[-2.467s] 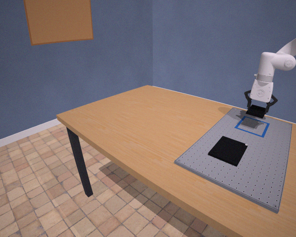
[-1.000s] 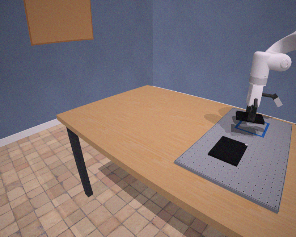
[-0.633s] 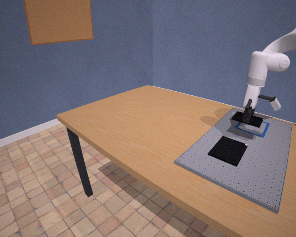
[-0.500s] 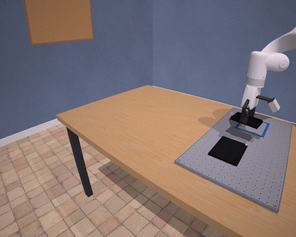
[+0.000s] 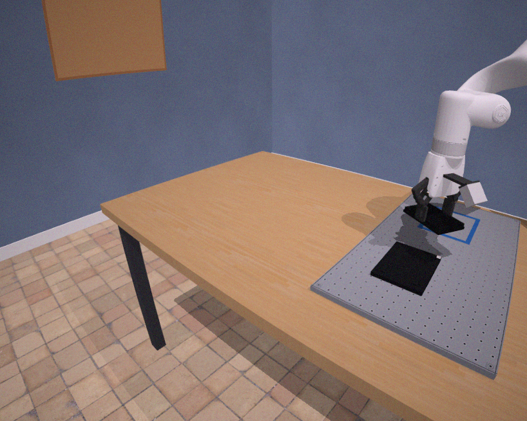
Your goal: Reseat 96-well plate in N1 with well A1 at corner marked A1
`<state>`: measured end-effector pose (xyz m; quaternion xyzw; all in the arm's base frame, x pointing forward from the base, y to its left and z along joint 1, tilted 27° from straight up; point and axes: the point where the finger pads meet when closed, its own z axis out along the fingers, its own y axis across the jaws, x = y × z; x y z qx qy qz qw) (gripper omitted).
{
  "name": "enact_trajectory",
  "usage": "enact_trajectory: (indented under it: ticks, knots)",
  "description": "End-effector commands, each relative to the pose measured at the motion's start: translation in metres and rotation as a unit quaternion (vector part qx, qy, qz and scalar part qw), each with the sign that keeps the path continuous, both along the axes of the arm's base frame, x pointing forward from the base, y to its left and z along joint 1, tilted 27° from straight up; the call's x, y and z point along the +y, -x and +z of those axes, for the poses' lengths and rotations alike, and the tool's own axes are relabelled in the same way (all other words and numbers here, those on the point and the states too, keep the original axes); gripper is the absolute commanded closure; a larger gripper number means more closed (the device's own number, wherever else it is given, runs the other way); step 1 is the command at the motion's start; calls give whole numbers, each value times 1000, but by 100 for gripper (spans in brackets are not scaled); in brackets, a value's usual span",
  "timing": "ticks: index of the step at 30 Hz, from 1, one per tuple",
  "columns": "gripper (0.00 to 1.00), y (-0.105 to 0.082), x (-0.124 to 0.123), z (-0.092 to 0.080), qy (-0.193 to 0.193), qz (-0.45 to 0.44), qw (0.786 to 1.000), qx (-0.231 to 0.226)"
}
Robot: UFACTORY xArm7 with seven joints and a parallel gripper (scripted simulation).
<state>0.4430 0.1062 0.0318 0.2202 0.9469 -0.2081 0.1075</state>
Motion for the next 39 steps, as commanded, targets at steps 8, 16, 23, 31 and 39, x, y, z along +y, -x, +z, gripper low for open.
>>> enact_trajectory:
  ticks: [8, 16, 23, 31, 39]
  knots:
    - [100, -2, 35, -14, -19, -157, 984, -82]
    - [100, -2, 53, -22, -31, -243, 961, -125]
    - [100, -3, 75, -31, -44, -341, 923, -174]
    - [100, -3, 93, -40, -54, -421, 880, -214]
    - [100, -3, 100, -43, -55, -426, 877, -216]
